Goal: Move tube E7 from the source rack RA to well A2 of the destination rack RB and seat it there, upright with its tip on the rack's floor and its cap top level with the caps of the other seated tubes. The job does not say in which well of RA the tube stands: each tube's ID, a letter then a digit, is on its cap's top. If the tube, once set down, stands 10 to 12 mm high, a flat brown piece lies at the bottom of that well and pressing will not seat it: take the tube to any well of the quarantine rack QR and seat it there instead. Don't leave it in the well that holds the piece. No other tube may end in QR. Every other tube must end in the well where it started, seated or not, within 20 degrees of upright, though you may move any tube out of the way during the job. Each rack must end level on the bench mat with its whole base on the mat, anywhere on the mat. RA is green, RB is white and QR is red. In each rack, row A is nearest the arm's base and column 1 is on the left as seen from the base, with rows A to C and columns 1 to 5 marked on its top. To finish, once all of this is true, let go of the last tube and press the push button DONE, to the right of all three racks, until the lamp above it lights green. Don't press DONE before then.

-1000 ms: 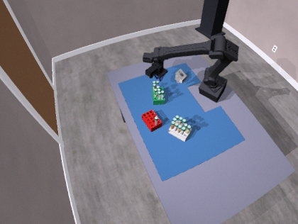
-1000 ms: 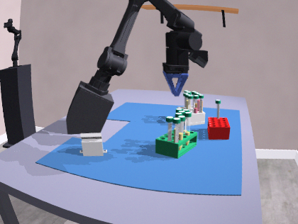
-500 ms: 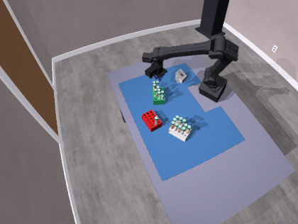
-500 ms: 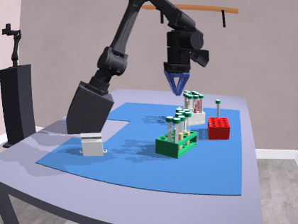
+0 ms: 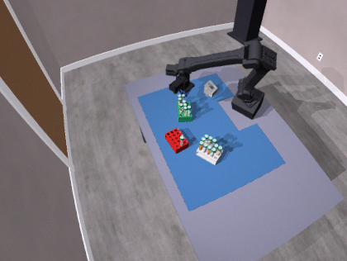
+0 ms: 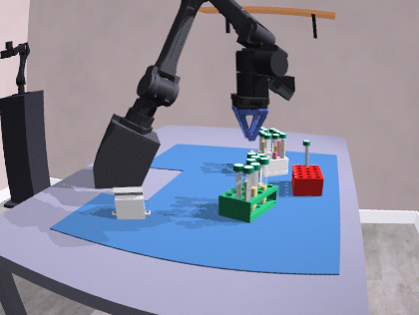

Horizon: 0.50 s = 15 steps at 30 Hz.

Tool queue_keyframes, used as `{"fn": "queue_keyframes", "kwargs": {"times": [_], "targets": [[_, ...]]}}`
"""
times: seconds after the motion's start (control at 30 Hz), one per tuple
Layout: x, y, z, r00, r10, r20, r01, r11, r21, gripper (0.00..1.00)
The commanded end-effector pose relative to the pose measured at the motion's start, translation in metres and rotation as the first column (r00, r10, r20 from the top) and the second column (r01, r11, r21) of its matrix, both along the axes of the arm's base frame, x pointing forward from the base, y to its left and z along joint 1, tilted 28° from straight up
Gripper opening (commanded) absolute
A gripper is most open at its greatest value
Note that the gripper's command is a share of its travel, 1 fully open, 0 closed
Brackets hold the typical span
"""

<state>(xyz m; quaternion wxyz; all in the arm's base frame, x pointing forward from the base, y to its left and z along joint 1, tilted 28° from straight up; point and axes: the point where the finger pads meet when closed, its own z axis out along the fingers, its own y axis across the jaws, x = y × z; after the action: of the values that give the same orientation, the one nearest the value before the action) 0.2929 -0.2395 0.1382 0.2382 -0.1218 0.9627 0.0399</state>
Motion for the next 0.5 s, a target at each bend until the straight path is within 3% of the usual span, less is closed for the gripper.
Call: {"fn": "queue_keyframes", "kwargs": {"times": [0.0,0.47], "targets": [[0.005,0.003,-0.012,1.0,-0.004,-0.001,0.004,1.0,0.005,0.3],[0.012,0.006,-0.032,1.0,-0.009,-0.001,0.009,1.0,0.006,0.3]]}}
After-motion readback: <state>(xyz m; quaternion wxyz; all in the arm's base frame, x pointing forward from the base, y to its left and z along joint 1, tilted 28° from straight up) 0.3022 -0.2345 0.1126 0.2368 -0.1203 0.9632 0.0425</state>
